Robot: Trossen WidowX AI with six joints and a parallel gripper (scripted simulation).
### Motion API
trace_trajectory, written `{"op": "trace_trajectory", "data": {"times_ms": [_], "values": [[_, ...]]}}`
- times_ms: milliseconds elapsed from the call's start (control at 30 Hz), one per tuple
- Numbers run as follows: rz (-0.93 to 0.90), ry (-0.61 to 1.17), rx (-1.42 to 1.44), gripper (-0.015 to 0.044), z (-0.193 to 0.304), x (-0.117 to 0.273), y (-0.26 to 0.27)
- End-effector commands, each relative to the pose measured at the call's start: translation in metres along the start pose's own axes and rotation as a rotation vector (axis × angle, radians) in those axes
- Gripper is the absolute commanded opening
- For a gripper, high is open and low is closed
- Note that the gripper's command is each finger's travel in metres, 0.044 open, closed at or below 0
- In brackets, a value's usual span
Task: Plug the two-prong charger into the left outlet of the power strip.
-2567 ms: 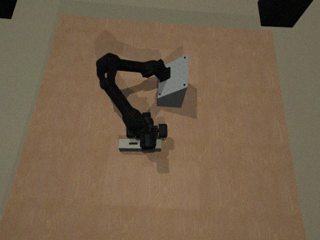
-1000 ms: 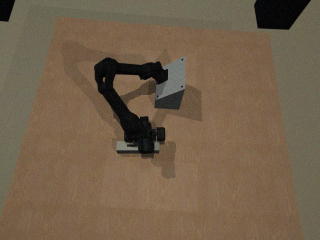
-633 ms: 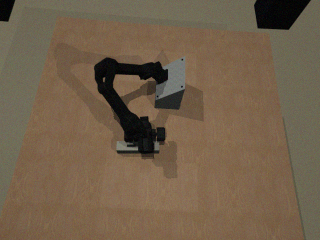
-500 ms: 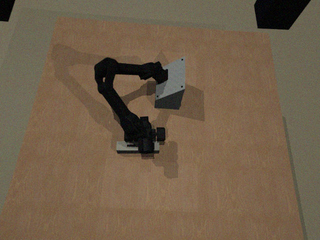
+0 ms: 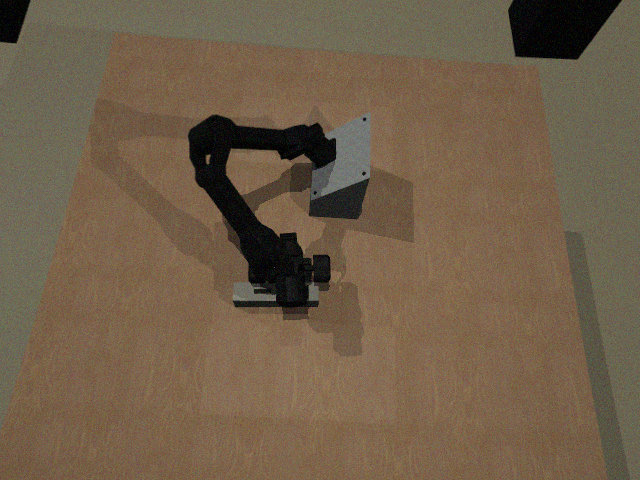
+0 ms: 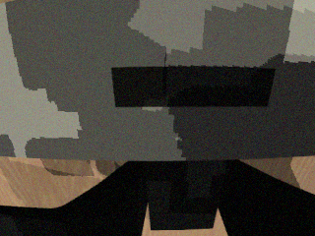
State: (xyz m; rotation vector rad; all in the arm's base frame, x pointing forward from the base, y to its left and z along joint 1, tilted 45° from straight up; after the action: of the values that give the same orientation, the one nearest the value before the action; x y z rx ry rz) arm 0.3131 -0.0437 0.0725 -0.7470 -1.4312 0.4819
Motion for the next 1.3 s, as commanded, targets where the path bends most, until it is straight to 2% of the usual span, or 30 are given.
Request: {"op": "trace_trajectory", "data": {"times_ms": [0,1267], "values": [[-0.006,-0.023,-0.014,0.0,-0.0032,0.0043,-0.0001],[-0.006,-0.023,-0.014,0.0,-0.0058,0.0016,0.0003]]}}
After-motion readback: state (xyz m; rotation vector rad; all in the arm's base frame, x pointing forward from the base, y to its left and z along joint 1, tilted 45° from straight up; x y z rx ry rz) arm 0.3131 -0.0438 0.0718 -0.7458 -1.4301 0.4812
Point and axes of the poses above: the point midway between the two fingers, 35 mm back from their tips, its own x axis back along the fingers, its own y axis across the jaws, z = x × y, the point moved 9 cm from there along x, back along the fingers, and after that the axes turned 10 degrees about -x, right-handed, at the moved point
